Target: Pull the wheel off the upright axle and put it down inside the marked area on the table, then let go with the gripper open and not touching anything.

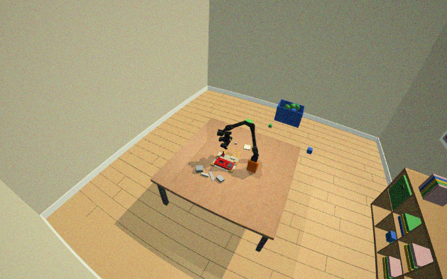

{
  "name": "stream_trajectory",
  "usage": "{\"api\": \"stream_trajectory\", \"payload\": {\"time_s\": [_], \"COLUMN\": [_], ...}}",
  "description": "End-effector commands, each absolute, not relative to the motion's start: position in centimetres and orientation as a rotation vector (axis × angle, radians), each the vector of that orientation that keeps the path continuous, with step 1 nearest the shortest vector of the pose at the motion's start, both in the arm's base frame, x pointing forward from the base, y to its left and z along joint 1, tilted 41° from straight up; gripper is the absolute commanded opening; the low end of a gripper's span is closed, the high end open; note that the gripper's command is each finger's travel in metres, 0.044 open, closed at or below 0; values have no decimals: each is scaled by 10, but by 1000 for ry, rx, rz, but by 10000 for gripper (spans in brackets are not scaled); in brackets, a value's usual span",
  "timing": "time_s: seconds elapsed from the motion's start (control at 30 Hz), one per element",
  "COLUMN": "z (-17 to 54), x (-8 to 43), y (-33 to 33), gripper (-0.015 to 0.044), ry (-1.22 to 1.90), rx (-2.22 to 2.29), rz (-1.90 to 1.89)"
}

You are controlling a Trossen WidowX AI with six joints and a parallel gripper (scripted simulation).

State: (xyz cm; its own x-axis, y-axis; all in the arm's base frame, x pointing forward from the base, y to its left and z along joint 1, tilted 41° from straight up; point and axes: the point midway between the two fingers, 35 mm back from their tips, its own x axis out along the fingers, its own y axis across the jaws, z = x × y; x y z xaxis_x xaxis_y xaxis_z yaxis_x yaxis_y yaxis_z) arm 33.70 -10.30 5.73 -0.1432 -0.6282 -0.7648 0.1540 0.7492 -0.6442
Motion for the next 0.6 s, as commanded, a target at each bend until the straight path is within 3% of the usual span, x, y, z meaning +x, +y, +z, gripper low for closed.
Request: {"api": "stream_trajectory", "payload": {"time_s": [0.0,0.57], "z": [69,103], "x": [328,288], "y": [-112,-139], "gripper": [0,0], "ry": [1573,1570], "rx": [-397,-397], "rz": [-709,-713]}}
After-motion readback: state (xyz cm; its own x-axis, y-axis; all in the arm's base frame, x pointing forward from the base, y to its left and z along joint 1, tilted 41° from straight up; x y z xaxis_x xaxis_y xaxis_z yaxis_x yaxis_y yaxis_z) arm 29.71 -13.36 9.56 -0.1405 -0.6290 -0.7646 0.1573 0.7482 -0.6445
